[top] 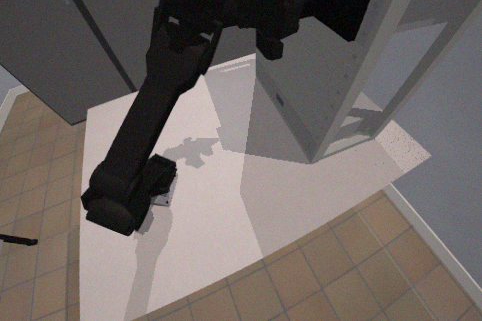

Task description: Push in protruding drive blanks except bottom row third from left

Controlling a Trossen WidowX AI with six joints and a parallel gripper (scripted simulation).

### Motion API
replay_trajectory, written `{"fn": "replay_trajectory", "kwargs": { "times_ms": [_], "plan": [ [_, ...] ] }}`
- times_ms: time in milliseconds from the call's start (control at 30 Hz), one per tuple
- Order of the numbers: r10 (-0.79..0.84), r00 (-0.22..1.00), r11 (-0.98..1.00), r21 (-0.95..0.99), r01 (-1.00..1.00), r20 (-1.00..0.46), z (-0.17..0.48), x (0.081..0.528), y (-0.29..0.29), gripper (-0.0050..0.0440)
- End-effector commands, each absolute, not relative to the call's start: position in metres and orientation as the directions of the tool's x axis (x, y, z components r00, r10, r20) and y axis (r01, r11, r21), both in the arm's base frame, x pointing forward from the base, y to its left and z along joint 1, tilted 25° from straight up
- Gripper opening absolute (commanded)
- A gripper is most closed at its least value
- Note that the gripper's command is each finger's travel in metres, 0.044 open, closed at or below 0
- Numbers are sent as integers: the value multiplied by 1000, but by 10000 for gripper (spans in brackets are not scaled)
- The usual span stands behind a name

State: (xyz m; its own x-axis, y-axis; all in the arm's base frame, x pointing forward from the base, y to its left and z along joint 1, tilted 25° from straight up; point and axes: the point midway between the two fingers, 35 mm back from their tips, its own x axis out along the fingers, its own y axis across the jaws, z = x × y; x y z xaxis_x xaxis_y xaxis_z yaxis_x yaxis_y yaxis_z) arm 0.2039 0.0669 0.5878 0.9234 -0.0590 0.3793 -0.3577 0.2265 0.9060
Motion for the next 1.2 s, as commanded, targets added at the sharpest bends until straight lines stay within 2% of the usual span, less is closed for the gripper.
{"fn": "replay_trajectory", "kwargs": {
  "times_ms": [0,1167],
  "plan": [
    [-60,920,216,905,-368,388,594,206,65,0],
    [-60,920,216,905,-368,388,605,225,62,0]
  ]
}}
